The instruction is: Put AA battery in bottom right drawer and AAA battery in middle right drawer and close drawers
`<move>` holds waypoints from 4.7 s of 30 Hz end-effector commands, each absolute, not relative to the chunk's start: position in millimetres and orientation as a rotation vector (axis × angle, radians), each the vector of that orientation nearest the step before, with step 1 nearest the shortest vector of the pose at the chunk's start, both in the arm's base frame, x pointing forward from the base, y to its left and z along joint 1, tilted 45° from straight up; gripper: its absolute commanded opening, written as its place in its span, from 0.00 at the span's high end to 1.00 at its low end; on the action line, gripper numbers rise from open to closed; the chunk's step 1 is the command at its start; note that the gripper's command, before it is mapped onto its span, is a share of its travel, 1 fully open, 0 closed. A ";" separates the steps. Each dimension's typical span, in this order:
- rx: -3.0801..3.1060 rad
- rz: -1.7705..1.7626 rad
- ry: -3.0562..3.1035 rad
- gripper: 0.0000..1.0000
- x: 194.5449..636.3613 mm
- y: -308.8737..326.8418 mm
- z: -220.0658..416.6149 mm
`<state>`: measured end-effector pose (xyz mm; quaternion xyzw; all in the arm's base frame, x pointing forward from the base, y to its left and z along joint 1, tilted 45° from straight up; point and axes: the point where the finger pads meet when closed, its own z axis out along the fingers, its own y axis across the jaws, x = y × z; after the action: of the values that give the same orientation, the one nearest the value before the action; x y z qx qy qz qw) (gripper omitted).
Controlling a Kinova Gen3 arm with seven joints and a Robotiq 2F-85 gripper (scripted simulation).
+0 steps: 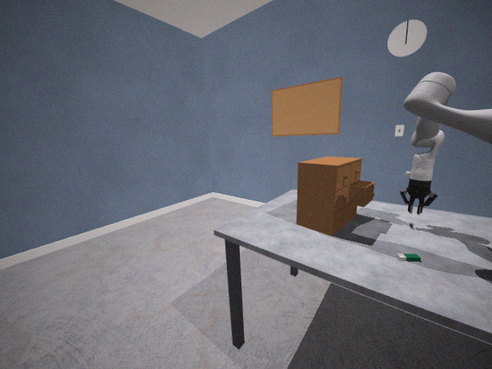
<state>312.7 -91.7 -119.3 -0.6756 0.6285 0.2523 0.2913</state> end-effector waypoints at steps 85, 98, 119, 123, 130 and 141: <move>-1.801 0.670 1.677 0.76 314.6 -55.9 -156.0; -1.801 0.670 1.677 0.76 314.7 -55.0 -156.9; -1.801 0.670 1.677 0.76 315.1 -43.9 -167.9; -1.801 0.670 1.677 0.76 315.1 -43.9 -167.9; -1.801 0.670 1.677 0.76 315.1 -43.9 -167.9; -1.801 0.670 1.677 0.95 315.1 -43.9 -167.9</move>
<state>314.7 -43.2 -168.1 -0.6756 0.6286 0.2521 0.2913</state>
